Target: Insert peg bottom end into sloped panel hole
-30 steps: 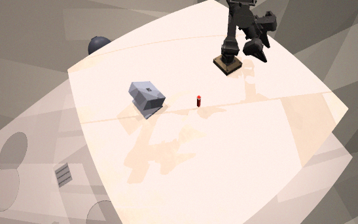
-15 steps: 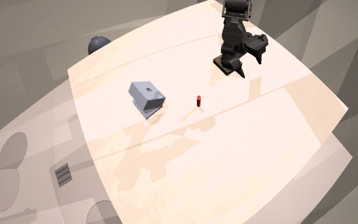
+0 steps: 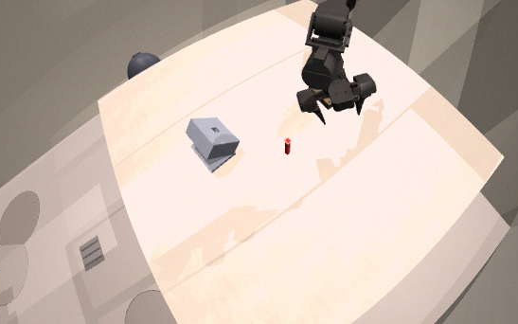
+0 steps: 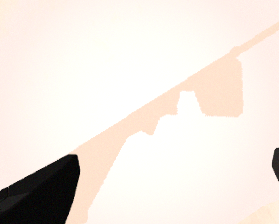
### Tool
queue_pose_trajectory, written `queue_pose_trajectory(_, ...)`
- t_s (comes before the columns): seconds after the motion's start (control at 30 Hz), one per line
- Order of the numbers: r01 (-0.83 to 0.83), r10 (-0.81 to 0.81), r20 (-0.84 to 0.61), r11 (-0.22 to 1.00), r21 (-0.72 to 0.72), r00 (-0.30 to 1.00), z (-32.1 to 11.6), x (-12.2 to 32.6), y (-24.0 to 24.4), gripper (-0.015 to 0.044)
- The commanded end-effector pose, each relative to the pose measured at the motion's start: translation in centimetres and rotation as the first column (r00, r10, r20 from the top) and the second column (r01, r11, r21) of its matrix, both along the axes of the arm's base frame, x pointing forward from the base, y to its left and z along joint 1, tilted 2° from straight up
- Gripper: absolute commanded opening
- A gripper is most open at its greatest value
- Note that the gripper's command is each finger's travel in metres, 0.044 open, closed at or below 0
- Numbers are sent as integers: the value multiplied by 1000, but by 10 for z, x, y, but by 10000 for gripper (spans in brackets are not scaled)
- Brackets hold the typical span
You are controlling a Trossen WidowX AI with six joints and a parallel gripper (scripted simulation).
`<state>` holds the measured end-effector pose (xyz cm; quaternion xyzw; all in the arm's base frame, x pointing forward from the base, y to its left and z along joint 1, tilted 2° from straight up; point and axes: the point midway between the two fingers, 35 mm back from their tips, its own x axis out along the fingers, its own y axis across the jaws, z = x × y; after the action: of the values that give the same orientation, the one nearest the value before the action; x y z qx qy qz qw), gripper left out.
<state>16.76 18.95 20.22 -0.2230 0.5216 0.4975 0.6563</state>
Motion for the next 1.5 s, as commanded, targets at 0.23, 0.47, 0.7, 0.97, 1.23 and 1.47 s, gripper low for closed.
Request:
queue_pose_trajectory(0.23, 341, -351, -34, 926, -164, 936, -29, 48, -16, 440)
queue_pose_trajectory(0.47, 521, -542, -15, 814, -257, 840, -48, 74, -30, 440)
queue_pose_trajectory(0.7, 664, -697, 27, 670, -331, 717, -67, 98, -48, 440)
queue_pose_trajectory(0.97, 753, -790, 75, 544, -370, 608, -81, 114, -63, 440)
queue_pose_trajectory(1.23, 753, -790, 75, 544, -370, 608, -83, 115, -63, 440)
queue_pose_trajectory(1.47, 753, -790, 75, 544, -370, 608, -94, 116, -63, 440)
